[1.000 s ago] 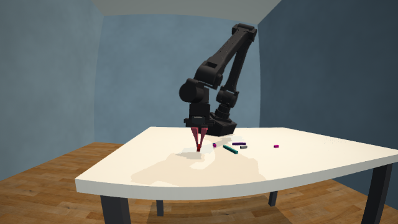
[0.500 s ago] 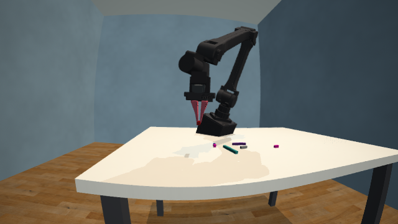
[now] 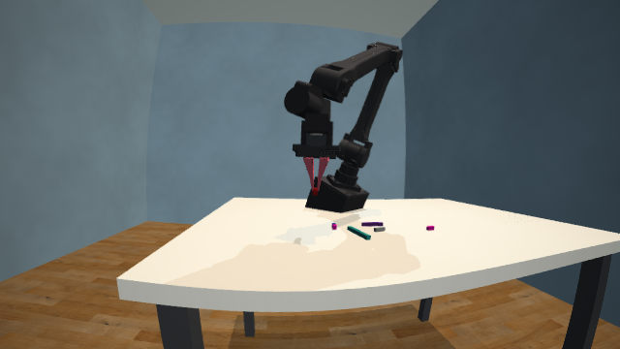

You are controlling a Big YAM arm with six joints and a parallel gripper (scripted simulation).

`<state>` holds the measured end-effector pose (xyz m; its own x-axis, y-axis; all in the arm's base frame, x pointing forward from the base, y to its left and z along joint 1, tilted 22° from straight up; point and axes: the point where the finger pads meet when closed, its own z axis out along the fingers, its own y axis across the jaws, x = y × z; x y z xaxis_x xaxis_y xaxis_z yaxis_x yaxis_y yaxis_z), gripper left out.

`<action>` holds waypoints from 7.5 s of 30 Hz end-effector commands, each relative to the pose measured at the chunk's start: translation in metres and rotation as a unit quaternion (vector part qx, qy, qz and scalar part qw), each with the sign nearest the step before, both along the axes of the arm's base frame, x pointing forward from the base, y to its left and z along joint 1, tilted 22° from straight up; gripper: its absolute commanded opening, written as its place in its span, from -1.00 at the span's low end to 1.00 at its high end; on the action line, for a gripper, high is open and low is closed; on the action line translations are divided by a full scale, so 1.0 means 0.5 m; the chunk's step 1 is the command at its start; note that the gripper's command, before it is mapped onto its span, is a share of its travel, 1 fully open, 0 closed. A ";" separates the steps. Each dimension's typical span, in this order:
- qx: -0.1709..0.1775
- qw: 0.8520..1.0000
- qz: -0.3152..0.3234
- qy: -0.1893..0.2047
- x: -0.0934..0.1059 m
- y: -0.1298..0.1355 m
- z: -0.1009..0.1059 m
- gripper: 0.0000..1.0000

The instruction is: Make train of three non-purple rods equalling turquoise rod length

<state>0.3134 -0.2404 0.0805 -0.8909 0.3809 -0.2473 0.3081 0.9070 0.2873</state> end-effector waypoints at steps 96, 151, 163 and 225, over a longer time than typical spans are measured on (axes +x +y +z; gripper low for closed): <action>-0.009 0.999 0.030 -0.007 0.038 0.153 -0.149 -0.93; -0.006 1.000 0.029 -0.003 0.041 0.158 -0.149 -0.93; -0.006 1.000 0.029 -0.003 0.041 0.158 -0.149 -0.93; -0.013 0.999 0.030 -0.012 0.074 0.138 -0.128 -0.93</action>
